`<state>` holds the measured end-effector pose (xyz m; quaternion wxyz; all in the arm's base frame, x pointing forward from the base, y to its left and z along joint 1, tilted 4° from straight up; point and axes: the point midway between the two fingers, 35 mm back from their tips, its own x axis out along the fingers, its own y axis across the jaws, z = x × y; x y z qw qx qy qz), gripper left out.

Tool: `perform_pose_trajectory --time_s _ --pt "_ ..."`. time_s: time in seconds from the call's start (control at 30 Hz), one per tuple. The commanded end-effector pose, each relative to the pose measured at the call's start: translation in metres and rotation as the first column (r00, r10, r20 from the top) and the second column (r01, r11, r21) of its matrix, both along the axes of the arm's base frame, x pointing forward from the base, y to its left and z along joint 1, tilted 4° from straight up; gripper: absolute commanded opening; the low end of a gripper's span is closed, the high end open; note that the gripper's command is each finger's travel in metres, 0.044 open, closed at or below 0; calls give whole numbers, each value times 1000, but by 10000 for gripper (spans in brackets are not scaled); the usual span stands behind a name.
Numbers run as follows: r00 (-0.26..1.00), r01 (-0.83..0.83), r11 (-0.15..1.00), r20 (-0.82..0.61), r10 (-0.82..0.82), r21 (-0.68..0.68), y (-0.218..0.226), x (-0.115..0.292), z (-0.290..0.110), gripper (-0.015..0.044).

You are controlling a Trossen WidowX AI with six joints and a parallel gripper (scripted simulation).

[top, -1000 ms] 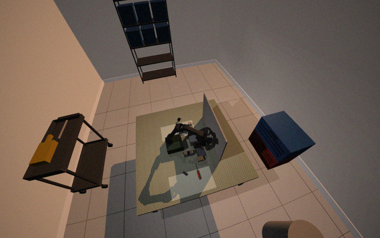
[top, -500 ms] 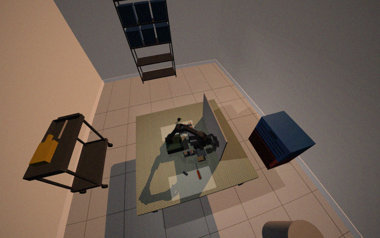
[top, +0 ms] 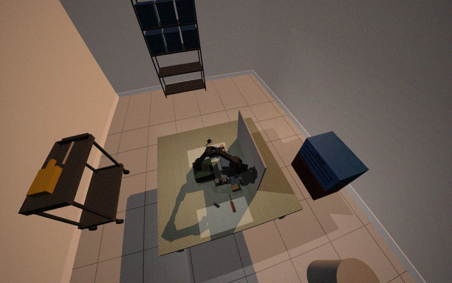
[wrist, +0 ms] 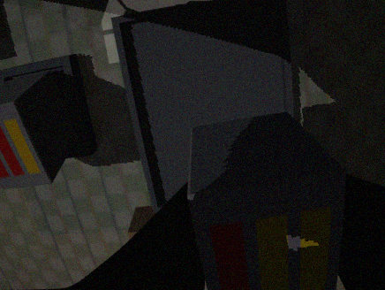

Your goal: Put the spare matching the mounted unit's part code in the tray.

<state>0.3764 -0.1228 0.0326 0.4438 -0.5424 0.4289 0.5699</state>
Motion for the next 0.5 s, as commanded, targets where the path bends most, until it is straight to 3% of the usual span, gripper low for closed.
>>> perform_pose_trajectory --time_s 0.0,0.47 --pt "1000 3 1000 -1 -3 -3 0 -1 -4 0" --pt "1000 3 1000 -1 -3 -3 1 -1 -18 0"
